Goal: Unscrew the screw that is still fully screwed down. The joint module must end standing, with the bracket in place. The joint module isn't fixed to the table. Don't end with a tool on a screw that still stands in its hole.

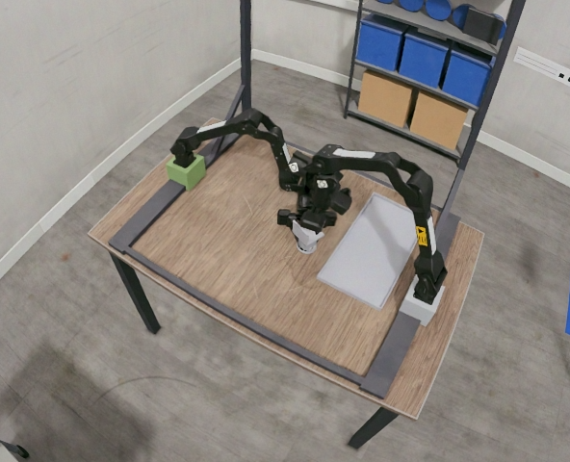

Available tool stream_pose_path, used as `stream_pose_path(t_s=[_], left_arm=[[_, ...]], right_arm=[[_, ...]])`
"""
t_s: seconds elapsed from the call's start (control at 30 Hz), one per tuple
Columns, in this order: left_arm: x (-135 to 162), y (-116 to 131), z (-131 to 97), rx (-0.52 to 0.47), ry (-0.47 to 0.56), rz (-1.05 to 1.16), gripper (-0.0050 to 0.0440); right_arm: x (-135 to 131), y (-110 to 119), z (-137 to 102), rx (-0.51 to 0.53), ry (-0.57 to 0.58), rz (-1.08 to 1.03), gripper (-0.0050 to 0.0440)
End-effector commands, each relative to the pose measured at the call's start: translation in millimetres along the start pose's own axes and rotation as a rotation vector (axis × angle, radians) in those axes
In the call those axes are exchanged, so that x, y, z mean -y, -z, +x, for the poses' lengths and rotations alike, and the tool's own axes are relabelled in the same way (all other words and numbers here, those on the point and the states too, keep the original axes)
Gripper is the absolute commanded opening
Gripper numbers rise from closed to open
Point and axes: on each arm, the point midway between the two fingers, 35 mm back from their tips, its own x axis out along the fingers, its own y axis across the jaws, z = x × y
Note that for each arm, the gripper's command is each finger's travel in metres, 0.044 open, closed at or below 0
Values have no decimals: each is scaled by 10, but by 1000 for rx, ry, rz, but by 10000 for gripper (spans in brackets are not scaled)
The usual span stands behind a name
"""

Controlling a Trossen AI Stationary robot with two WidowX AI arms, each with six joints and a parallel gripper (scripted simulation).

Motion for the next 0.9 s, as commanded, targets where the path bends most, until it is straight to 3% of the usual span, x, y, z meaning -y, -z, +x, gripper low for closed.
stream_pose_path(t_s=[0.0, 0.67, 0.87], left_arm=[[-14, 35, -94, -31, -10, 3, 130], [-14, 35, -94, -31, -10, 3, 130], [-6, 13, -98, -30, -15, -264, 130]], right_arm=[[-51, -146, 16, 12, 0, 35, 245], [-51, -146, 16, 12, 0, 35, 245], [-51, -146, 16, 12, 0, 35, 245]])
